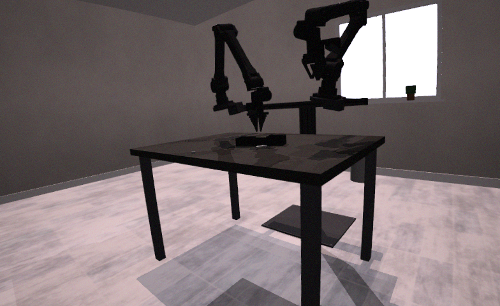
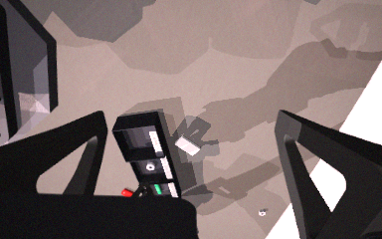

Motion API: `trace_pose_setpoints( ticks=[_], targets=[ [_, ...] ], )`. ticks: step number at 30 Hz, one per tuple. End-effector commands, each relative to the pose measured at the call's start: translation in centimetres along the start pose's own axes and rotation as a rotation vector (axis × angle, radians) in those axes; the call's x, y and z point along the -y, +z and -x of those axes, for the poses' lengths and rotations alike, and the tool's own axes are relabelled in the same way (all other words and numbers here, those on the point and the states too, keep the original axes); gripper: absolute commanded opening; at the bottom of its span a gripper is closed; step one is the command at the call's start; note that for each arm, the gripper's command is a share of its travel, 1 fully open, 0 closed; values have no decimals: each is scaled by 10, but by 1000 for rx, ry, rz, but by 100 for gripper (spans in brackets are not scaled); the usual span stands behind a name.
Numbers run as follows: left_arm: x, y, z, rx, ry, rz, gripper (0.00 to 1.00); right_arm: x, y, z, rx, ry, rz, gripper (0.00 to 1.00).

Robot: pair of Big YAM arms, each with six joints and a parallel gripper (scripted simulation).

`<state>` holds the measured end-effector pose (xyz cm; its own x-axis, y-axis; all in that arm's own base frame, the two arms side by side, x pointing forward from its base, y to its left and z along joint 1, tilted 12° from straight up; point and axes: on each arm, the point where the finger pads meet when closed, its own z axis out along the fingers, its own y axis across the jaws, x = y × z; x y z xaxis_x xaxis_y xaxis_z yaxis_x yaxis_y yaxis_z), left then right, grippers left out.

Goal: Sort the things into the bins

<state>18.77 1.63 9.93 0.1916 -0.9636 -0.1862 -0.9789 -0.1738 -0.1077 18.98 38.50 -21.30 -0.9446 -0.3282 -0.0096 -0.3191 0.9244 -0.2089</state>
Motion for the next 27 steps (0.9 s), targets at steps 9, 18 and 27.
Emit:
trace_pose_setpoints(
  ticks=[9,18,27],
  targets=[
    [3,-1,1,-7,2,-16,100,30,-7,37,17,-241,13,30],
    [3,-1,1,-7,2,-16,100,75,-16,106,36,-380,18,30],
    [3,-1,1,-7,2,-16,100,120,-8,145,23,-383,5,30]
  ],
)
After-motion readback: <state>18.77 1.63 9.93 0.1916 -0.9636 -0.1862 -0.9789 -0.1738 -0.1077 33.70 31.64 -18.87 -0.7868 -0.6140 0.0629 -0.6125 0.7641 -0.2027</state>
